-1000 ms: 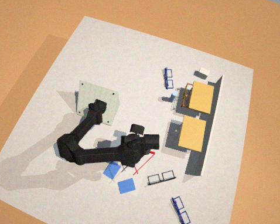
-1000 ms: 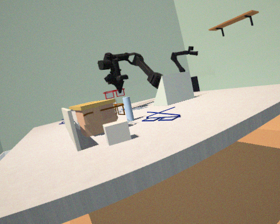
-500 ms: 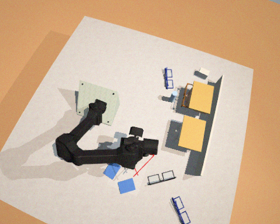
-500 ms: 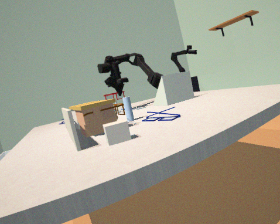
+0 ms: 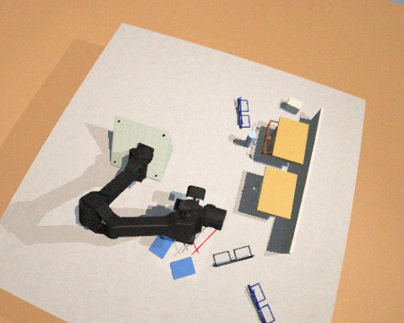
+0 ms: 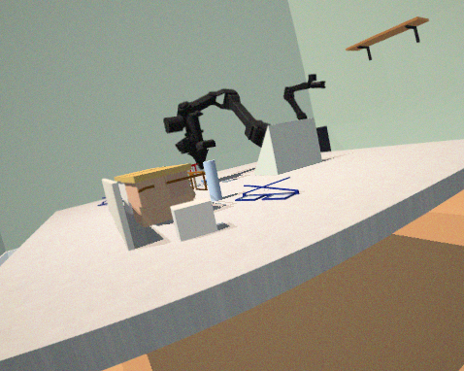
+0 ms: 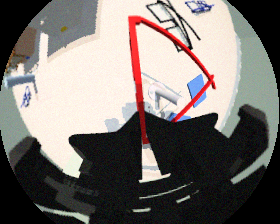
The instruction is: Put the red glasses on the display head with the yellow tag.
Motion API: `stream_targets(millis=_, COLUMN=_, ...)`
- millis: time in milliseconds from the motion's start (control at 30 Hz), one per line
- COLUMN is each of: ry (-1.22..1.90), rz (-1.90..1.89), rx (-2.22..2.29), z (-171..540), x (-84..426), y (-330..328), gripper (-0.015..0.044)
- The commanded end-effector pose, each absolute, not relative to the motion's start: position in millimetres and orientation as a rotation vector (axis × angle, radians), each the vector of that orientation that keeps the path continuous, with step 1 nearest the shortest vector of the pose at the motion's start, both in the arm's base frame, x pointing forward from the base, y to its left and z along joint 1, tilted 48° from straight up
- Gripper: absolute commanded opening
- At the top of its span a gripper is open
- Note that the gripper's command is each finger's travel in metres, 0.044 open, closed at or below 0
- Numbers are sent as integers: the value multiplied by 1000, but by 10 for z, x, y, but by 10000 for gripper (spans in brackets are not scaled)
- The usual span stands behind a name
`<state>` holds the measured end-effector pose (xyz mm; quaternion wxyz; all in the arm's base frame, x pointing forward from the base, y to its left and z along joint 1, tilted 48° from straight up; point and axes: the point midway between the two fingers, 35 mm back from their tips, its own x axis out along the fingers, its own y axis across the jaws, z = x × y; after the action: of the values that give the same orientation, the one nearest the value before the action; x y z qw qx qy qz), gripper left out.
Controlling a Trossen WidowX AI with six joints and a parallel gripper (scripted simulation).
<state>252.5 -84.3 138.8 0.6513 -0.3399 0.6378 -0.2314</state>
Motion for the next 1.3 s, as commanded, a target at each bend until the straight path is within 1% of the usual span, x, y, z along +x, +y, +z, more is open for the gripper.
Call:
stream_targets(millis=0, ry=1452, rz=-526, rx=-779, z=1357, x=2527, y=-850, gripper=0)
stream_targets(millis=1267, ry=1451, rz=-525, rx=-778, z=1238, x=2698, y=-723, gripper=0)
